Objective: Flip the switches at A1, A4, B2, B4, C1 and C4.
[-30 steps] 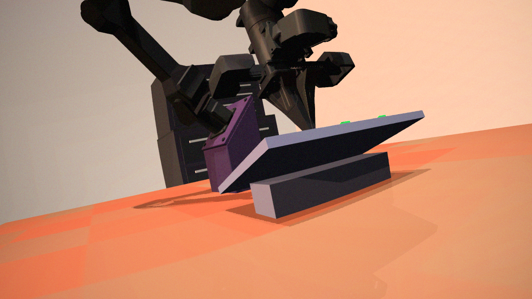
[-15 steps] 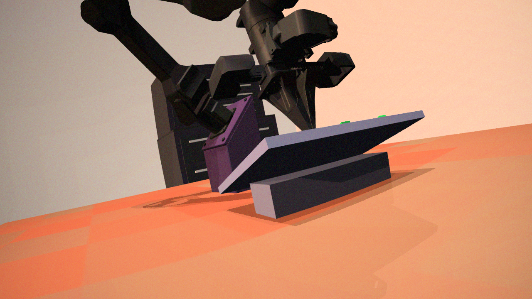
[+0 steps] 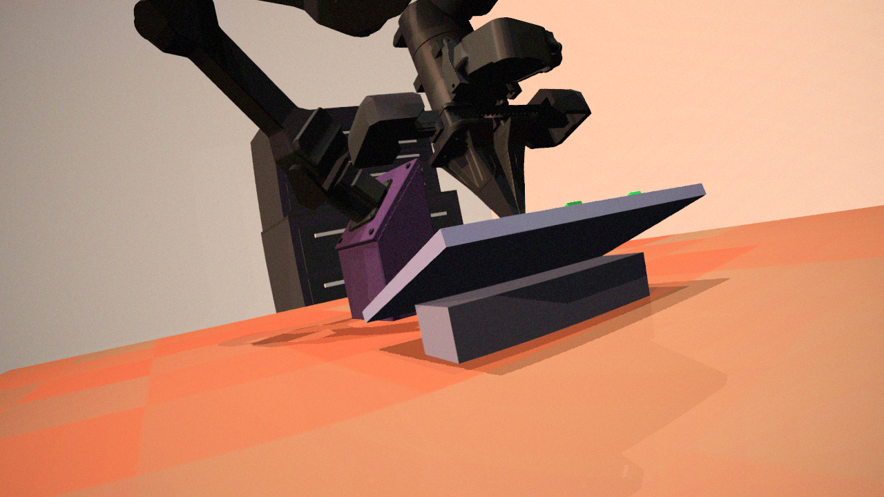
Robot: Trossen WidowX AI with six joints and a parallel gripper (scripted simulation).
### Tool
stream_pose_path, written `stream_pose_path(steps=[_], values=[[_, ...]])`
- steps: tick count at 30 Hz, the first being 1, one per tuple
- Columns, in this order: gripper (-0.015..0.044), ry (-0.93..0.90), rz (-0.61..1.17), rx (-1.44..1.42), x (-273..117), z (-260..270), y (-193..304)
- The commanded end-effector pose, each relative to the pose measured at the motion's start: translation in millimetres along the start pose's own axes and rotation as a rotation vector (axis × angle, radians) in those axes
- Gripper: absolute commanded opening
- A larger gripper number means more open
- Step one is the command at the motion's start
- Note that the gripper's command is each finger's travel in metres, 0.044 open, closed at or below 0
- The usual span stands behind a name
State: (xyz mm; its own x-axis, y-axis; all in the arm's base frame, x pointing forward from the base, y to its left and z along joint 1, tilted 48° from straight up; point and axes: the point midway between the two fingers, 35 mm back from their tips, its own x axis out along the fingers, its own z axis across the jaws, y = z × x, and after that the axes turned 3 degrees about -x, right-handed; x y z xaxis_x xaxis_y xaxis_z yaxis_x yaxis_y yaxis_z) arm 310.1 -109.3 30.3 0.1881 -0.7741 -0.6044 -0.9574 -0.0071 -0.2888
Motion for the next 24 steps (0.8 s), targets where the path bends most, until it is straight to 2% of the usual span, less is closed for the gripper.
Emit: stream_pose_path(steps=[1, 19, 21, 24], values=[[0.0, -0.004, 0.0, -0.006, 0.9, 0.8, 0.2], [0.0, -0.004, 0.0, -0.006, 3.3, 0.8, 0.3], [0.0, -0.004, 0.004, 0.0, -5.3, 1.2, -1.2], [0.0, -0.011, 0.021, -0.003, -41.8, 2.9, -3.0]])
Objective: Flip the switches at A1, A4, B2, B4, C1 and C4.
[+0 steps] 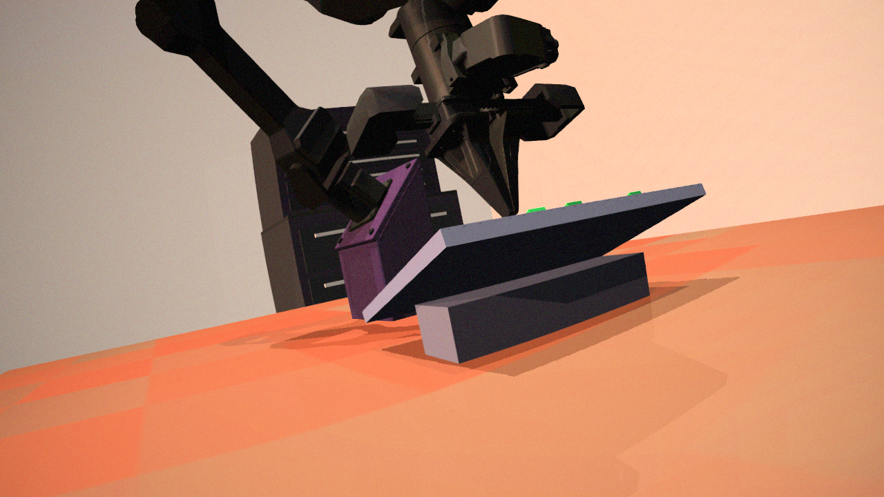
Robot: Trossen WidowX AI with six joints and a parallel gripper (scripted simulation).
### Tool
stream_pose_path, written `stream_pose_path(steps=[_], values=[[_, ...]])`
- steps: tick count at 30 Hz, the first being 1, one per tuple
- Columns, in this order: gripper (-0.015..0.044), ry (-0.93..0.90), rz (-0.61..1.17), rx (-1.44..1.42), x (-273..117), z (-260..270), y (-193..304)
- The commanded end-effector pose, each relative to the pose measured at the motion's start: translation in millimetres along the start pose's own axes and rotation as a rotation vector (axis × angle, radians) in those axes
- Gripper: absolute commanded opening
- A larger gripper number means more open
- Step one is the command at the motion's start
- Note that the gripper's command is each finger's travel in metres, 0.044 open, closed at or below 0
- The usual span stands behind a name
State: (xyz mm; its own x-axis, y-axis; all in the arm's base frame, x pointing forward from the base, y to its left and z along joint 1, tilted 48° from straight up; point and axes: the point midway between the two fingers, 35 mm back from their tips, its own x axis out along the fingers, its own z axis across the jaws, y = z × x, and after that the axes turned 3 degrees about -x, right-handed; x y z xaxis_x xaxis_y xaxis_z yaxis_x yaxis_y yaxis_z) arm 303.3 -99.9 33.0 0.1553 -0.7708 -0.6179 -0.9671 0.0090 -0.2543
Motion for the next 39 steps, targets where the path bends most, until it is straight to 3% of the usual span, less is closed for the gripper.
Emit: stream_pose_path(steps=[1, 8, 15, 18, 22, 39], values=[[0.0, -0.005, -0.011, 0.013, -42.8, -0.2, -6.9], [0.0, -0.004, -0.008, 0.011, -51.6, 1.1, -5.9], [0.0, -0.006, -0.008, 0.013, -52.0, 67.3, 11.0], [0.0, -0.006, -0.005, 0.013, -49.1, 67.4, 10.8], [0.0, -0.006, 0.017, 0.013, -16.8, 67.0, 9.8], [0.0, -0.005, 0.017, 0.013, -0.2, 66.8, 9.6]])
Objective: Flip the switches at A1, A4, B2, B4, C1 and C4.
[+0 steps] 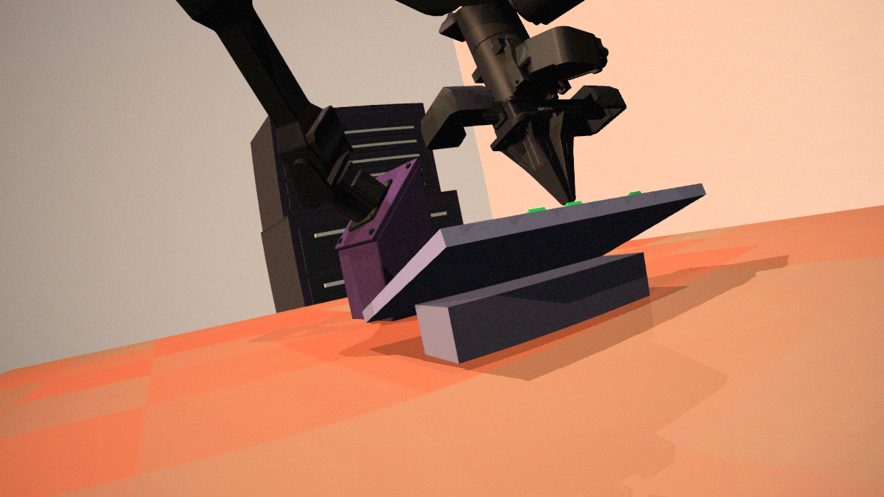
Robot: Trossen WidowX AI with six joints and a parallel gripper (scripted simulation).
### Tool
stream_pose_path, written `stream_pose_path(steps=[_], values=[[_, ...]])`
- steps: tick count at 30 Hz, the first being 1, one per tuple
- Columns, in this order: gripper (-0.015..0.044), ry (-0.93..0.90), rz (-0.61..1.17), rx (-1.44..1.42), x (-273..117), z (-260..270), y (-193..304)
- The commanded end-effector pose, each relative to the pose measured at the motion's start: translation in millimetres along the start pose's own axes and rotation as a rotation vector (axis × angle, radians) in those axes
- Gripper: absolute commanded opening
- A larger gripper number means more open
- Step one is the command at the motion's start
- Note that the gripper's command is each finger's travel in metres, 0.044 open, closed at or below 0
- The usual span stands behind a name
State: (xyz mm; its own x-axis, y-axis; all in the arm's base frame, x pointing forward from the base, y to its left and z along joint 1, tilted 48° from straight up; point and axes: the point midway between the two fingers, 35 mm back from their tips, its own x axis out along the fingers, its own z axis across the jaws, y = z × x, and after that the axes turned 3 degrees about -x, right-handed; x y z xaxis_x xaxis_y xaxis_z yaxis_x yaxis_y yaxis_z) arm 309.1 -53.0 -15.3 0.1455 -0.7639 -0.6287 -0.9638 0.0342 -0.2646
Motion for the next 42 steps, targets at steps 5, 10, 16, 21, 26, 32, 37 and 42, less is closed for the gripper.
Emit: stream_pose_path(steps=[5, 10, 16, 21, 26, 32, 37, 42], values=[[0.0, 0.006, 0.004, -0.011, 12.4, -0.5, 2.3], [0.0, 0.006, 0.004, -0.011, 12.7, -0.5, 2.3], [0.0, 0.006, 0.004, -0.011, 12.7, -0.5, 2.3], [0.0, 0.006, 0.004, -0.011, 12.7, -0.5, 2.3], [0.0, 0.006, 0.004, -0.011, 12.8, -0.5, 2.3], [0.0, 0.006, 0.004, -0.011, 13.6, -0.5, 2.3], [0.0, 0.006, 0.004, -0.011, 14.3, -0.5, 2.3], [0.0, 0.006, 0.004, -0.011, 14.9, -0.5, 2.3]])
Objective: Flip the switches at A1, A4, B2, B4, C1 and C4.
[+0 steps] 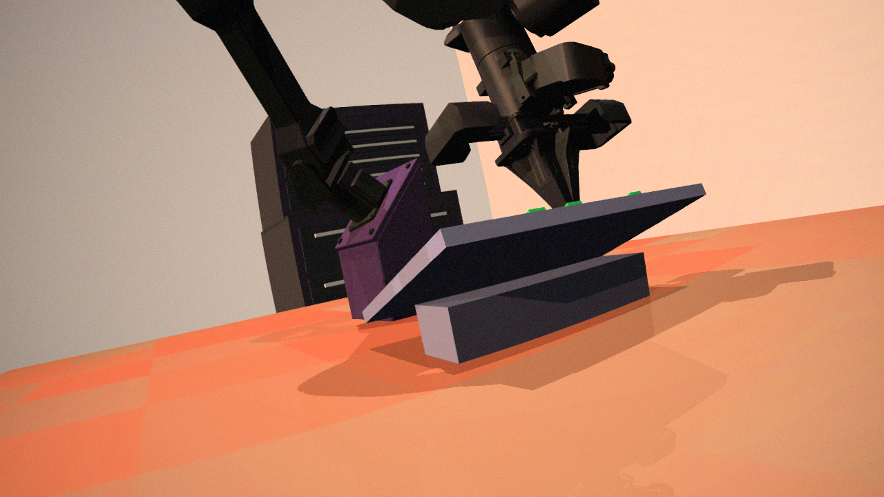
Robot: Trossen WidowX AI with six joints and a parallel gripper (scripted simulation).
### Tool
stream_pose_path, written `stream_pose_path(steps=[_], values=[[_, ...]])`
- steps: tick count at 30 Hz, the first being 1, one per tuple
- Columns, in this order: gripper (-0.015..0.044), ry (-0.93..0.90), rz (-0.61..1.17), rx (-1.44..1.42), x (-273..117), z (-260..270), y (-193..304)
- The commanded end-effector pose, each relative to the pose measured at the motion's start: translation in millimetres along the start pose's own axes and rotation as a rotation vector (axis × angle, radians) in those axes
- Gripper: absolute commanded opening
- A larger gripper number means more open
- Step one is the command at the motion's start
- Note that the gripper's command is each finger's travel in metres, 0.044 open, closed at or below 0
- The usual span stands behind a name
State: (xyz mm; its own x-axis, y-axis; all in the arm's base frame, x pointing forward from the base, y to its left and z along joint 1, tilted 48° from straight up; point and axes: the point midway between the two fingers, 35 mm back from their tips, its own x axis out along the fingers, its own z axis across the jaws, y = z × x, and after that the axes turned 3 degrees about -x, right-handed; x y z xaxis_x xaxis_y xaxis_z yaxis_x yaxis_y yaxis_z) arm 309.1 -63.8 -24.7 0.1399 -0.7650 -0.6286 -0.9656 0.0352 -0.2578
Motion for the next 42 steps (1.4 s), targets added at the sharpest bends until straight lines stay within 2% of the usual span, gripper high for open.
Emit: stream_pose_path(steps=[1, 28, 30, 34, 39, 42], values=[[0.0, 0.004, -0.001, -0.007, 0.9, -0.4, 0.2], [0.0, 0.004, -0.001, -0.007, 4.5, -0.5, 0.1], [0.0, -0.001, -0.004, -0.001, -6.7, 0.9, -0.4], [0.0, 0.002, -0.024, -0.007, -58.1, 0.9, 2.4], [0.0, 0.002, -0.026, -0.007, -60.8, -1.1, 2.6], [0.0, 0.001, -0.025, -0.008, -60.9, -27.4, 1.8]])
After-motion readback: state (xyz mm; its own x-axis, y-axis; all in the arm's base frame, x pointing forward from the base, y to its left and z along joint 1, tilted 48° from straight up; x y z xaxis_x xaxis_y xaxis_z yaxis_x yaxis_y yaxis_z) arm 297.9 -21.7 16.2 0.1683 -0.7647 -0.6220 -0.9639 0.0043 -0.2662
